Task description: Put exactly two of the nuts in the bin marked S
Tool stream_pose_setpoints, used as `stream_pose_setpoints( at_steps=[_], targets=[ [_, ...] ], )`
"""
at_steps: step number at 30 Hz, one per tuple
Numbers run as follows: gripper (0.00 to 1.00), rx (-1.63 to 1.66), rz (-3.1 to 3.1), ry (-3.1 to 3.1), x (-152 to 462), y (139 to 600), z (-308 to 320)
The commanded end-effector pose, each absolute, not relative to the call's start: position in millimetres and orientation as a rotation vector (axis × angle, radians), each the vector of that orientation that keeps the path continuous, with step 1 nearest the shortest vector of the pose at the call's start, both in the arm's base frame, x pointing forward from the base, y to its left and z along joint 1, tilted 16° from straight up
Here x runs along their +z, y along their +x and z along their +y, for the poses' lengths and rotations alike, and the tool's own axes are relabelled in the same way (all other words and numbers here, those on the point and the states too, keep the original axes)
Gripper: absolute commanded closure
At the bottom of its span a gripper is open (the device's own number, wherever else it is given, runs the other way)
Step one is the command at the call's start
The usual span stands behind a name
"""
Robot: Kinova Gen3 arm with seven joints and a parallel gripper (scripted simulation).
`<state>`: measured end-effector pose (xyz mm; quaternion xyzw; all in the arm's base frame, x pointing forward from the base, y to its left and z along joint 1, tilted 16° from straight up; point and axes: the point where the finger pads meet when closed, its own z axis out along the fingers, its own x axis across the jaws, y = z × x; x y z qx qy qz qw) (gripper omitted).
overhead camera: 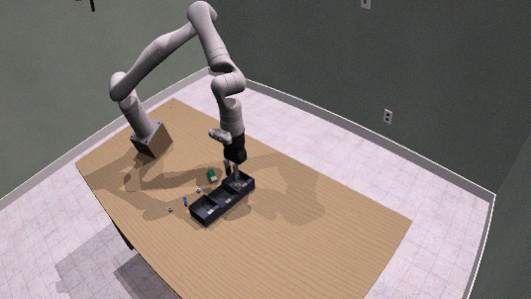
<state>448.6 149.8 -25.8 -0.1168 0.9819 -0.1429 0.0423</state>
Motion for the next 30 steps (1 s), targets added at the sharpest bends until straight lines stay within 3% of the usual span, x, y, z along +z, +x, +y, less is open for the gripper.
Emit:
stream_pose_setpoints(
  at_steps=[1,30],
  targets=[
    [0.36,-0.426,2.997,-0.527,-19,441,130],
    [0.36,-0.431,2.988,-0.621,30,380,-73]
  ],
)
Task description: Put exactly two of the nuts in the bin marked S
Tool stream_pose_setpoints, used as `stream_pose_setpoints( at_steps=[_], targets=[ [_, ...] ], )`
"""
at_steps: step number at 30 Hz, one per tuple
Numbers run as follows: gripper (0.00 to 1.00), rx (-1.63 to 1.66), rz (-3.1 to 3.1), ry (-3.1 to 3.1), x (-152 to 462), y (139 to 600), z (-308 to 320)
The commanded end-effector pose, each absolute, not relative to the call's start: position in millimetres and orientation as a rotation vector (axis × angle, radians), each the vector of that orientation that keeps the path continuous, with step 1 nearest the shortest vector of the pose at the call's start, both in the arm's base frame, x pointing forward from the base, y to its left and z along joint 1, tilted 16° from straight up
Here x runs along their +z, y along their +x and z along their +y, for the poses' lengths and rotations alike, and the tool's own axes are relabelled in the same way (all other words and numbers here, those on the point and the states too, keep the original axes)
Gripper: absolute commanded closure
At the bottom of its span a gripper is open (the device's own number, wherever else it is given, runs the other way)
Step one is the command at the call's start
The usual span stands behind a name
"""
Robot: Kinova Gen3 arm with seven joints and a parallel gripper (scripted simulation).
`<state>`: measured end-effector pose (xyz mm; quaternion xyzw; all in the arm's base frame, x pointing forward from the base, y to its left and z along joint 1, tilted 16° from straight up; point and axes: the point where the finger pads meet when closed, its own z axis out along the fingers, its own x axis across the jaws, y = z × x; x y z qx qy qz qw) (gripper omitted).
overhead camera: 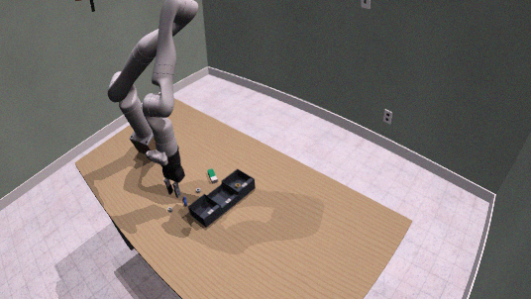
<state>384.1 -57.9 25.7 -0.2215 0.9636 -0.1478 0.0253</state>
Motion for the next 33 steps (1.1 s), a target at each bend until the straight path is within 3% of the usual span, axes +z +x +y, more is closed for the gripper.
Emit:
stream_pose_setpoints(
  at_steps=[1,6,33],
  targets=[
    [0.36,-0.431,2.988,-0.621,30,380,-73],
    [0.36,-0.431,2.988,-0.621,37,372,-100],
    [0.36,-0.431,2.988,-0.621,35,374,-95]
  ],
)
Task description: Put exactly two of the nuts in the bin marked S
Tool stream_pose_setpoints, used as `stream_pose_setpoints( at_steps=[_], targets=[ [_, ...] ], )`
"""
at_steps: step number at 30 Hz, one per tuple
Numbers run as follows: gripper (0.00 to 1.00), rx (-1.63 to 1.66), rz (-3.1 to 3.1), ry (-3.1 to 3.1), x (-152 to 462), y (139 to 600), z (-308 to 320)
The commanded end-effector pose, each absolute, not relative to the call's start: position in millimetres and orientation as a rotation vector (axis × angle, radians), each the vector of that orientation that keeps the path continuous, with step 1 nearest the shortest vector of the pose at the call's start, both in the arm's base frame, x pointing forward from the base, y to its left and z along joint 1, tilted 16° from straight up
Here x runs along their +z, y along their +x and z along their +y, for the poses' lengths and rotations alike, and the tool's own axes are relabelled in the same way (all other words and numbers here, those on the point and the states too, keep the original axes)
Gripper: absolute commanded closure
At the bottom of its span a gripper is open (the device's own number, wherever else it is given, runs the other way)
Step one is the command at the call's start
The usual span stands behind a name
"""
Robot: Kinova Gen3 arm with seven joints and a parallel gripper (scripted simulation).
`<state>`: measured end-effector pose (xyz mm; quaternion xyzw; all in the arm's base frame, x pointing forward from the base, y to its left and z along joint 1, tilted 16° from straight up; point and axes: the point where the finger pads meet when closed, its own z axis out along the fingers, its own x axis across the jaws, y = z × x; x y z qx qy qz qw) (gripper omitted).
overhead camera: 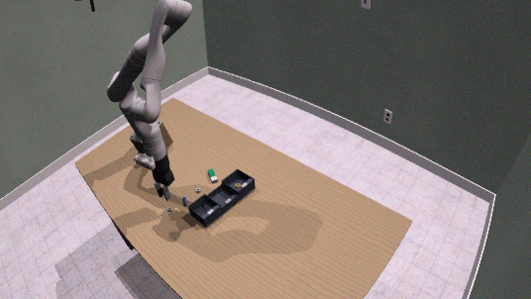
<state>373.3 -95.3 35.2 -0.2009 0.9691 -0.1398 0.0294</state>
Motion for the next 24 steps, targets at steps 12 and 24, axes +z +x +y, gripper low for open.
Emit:
stream_pose_setpoints(
  at_steps=[12,24],
  targets=[
    [0.36,-0.431,2.988,-0.621,13,375,-102],
    [0.36,-0.431,2.988,-0.621,-18,376,-114]
  ],
)
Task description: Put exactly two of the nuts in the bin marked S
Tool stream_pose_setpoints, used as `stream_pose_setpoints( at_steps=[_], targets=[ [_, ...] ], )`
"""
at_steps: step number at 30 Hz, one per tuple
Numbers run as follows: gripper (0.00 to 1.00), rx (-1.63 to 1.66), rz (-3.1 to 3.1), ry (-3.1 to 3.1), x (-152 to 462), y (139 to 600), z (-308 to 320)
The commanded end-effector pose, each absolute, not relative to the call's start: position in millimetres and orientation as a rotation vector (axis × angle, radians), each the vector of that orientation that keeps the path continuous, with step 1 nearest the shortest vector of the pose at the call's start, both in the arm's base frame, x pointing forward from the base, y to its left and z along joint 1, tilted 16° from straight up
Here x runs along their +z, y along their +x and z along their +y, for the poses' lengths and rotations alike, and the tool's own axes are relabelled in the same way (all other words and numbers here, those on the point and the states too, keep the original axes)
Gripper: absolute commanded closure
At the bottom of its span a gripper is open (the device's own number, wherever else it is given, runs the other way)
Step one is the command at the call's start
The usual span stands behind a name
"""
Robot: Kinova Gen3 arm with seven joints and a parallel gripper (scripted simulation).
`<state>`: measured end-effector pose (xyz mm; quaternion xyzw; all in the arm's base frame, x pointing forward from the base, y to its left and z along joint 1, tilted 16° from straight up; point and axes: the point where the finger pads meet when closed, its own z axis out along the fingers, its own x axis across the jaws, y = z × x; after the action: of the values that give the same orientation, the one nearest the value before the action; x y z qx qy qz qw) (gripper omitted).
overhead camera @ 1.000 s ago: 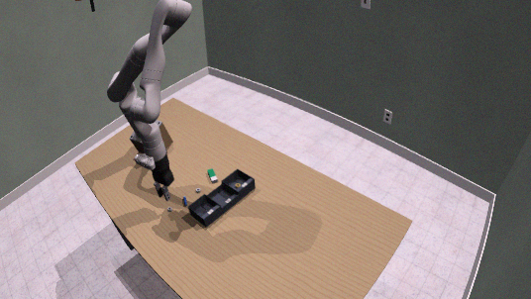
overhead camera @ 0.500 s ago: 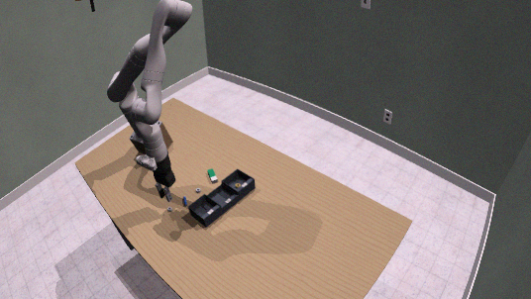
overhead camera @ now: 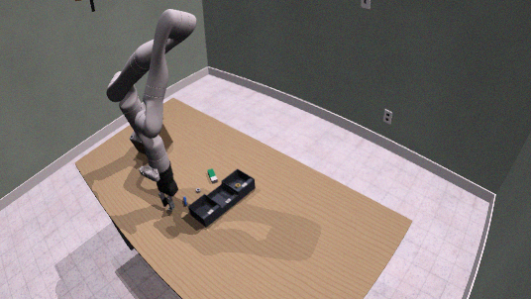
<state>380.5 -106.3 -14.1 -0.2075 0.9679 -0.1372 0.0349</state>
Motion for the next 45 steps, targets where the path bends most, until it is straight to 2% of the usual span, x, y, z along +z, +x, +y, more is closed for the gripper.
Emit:
stream_pose_setpoints(
  at_steps=[1,45],
  targets=[
    [0.36,-0.431,2.988,-0.621,-18,376,-115],
    [0.36,-0.431,2.987,-0.621,-30,381,-113]
  ],
)
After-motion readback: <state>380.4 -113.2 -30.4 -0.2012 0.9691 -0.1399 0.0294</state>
